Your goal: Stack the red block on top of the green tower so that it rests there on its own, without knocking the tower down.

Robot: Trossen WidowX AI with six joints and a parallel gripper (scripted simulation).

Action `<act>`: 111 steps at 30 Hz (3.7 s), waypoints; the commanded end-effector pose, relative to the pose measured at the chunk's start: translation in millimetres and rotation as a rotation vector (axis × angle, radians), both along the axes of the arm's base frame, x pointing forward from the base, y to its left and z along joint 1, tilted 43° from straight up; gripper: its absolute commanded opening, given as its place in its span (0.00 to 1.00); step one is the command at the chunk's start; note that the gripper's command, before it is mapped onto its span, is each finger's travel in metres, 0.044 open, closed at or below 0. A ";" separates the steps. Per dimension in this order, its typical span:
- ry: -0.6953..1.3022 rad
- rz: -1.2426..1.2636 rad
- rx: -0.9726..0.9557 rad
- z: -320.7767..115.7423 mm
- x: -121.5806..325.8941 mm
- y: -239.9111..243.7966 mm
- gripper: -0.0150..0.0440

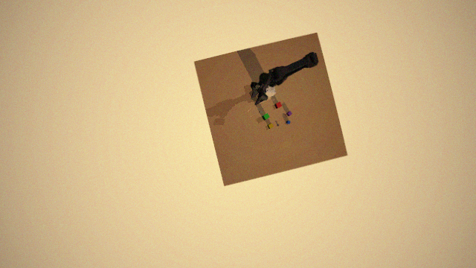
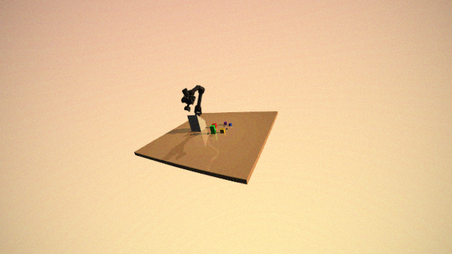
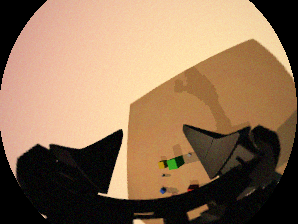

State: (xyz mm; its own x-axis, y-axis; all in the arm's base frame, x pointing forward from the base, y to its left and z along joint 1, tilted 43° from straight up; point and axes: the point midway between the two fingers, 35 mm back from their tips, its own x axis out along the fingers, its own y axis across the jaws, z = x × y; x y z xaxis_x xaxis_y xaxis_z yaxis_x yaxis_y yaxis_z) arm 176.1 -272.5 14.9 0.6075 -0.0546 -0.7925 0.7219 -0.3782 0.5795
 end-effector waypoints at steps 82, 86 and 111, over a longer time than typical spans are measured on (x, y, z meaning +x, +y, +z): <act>-0.363 2.108 -0.201 -21.2 7.8 389.7 1.00; -0.363 2.108 -0.200 -25.8 7.3 394.2 1.00; -0.368 2.107 -0.196 -40.9 3.6 410.3 1.00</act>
State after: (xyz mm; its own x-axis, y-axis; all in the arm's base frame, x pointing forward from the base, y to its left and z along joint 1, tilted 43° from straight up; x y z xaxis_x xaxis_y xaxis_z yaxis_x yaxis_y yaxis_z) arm 179.9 137.2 -26.2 -0.0564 0.6836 -0.7276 -0.2509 0.6957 0.6731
